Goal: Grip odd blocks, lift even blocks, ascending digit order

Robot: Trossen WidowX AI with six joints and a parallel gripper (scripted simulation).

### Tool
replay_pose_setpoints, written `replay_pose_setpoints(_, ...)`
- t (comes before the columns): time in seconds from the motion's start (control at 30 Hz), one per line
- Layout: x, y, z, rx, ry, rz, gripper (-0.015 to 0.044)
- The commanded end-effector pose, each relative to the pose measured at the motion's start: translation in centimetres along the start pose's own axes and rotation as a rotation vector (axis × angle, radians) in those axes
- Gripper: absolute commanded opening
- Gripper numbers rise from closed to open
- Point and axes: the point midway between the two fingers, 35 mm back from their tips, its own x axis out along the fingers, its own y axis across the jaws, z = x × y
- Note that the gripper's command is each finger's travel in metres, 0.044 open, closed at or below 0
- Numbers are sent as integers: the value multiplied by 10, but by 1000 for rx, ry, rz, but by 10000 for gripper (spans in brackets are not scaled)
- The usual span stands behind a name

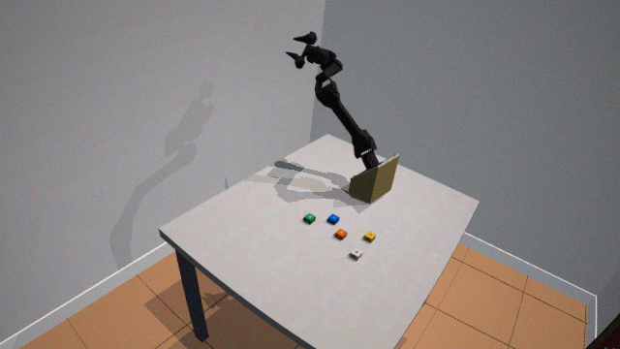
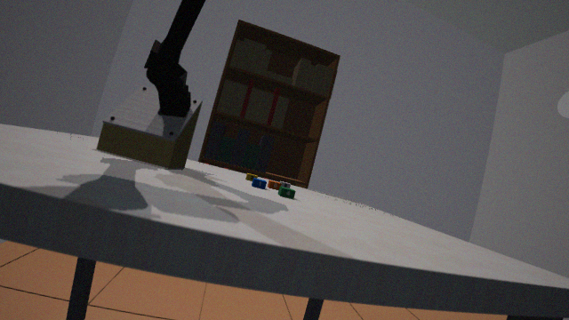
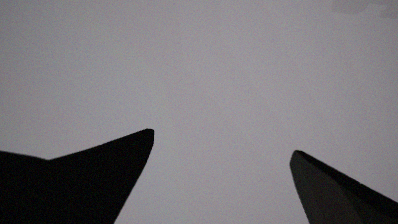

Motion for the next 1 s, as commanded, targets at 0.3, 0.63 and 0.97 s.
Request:
replay_pose_setpoints(0.3, 24, 2, 91, 968, 72, 212, 400)
replay_pose_setpoints(0.63, 74, -125, 196, 2022, -89, 403, 400)
replay_pose_setpoints(0.97, 94, -332, 200, 2712, -573, 624, 400)
